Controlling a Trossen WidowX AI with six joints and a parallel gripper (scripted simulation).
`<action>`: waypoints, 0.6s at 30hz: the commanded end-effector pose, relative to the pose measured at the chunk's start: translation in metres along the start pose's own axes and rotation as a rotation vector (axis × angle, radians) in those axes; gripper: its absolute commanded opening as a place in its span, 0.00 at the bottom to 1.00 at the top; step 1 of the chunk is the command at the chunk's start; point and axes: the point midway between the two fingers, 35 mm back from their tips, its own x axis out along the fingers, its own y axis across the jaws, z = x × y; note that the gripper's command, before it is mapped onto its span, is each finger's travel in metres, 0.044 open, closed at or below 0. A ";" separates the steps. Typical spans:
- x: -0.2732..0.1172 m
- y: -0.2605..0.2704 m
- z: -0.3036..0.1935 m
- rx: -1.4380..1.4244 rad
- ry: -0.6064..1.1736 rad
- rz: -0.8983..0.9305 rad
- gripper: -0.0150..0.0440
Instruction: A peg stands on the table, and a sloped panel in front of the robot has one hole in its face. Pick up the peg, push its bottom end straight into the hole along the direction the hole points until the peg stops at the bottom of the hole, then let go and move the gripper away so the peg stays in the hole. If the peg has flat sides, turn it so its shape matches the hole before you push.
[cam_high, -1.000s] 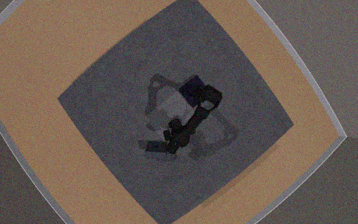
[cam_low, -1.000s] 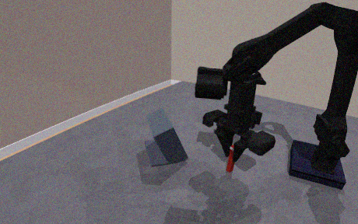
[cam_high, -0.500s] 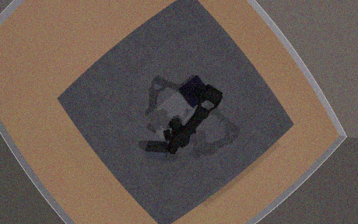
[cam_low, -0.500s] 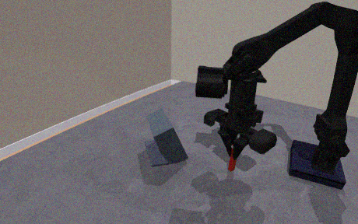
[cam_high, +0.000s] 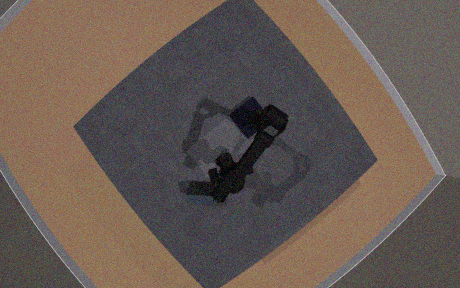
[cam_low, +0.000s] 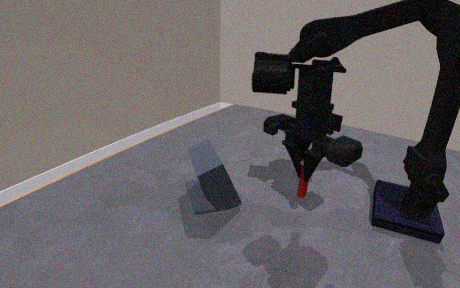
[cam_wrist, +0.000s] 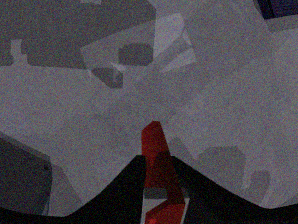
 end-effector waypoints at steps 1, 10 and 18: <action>-0.021 0.000 0.000 -0.003 0.013 0.007 0.25; -0.018 0.003 0.000 0.012 0.037 0.001 0.25; -0.012 0.010 -0.002 0.044 0.095 -0.010 0.25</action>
